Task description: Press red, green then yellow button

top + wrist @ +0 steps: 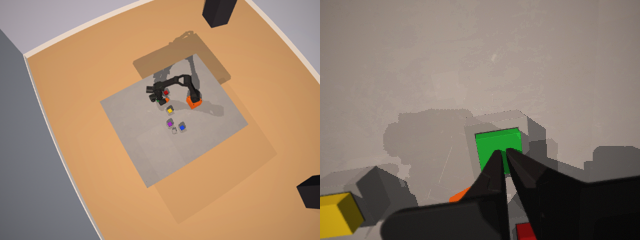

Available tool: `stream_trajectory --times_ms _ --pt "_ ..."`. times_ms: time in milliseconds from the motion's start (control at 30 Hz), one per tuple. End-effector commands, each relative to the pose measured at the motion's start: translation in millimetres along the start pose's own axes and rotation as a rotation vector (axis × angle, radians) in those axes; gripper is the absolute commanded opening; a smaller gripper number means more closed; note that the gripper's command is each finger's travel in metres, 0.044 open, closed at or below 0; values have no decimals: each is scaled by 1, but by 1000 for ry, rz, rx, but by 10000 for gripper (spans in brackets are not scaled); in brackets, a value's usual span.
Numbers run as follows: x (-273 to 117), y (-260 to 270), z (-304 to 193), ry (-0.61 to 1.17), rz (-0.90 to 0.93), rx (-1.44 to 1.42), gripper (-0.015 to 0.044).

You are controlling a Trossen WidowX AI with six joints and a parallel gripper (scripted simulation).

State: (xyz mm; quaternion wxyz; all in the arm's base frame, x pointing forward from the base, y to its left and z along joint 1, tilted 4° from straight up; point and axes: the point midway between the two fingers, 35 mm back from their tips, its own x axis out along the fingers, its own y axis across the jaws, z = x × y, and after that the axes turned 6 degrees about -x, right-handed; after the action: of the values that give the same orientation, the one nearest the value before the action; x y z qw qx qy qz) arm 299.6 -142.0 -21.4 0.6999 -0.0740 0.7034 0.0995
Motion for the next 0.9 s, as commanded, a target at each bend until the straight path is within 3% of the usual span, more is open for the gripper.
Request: stream_trajectory --times_ms 0,600,700,867 --pt "3 2 -1 1 8 5 20" --pt "3 2 -1 1 8 5 20" --pt "-25 1 0 1 7 5 20" --pt "-29 1 0 1 8 5 20"
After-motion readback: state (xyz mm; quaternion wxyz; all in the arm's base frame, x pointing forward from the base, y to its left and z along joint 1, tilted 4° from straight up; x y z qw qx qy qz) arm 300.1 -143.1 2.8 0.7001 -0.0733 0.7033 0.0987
